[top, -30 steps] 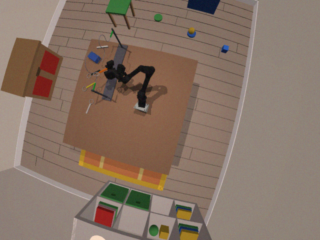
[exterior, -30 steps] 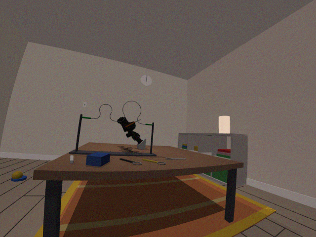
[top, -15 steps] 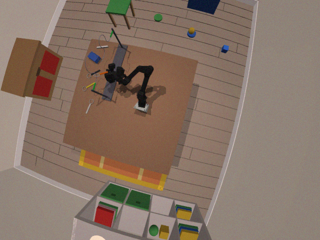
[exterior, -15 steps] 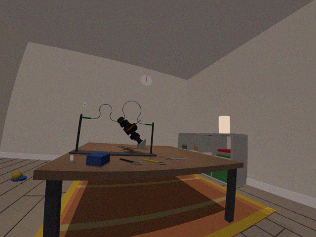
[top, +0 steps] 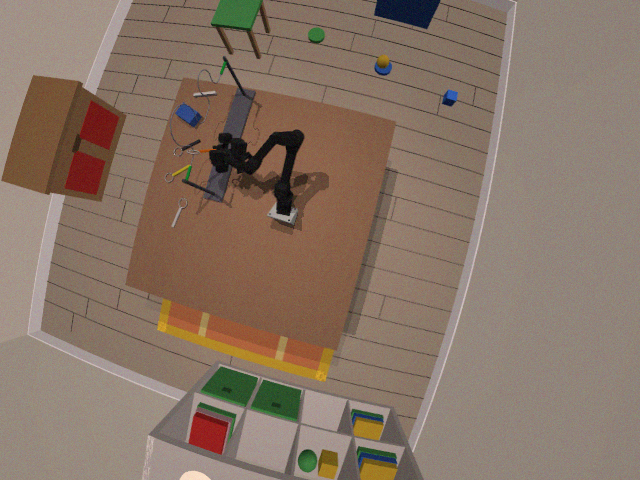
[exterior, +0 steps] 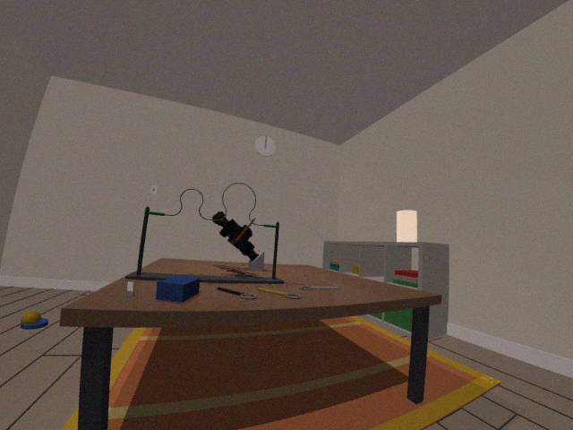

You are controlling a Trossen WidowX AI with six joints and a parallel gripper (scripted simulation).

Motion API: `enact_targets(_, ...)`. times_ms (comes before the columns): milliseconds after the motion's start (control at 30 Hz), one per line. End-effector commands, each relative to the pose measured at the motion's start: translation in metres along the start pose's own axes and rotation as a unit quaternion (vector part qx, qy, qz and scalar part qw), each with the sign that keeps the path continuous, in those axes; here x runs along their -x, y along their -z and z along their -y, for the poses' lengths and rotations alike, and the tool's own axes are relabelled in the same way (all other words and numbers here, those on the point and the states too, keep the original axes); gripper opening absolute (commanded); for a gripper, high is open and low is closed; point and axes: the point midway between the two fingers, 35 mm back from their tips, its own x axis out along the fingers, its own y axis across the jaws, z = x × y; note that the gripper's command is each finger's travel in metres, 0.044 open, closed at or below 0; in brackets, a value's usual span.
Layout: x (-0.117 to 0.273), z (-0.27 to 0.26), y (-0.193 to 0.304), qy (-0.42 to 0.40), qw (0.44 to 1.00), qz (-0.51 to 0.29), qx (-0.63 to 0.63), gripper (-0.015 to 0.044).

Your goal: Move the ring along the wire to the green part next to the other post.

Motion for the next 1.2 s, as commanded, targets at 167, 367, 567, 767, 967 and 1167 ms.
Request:
enact_targets(167,0.004,-0.022,0.0,-0.027,0.999,-0.008,-0.044,-0.015)
enact_targets(367,0.006,-0.033,-0.001,-0.041,0.996,-0.012,-0.075,-0.015)
enact_targets(567,0.009,-0.045,-0.004,-0.056,0.992,-0.017,-0.109,-0.015)
enact_targets(767,0.012,-0.056,-0.007,-0.07,0.987,-0.021,-0.141,-0.015)
enact_targets(967,0.015,-0.068,-0.011,-0.084,0.981,-0.025,-0.172,-0.015)
enact_targets(1167,0.02,-0.08,-0.016,-0.098,0.974,-0.029,-0.203,-0.015)
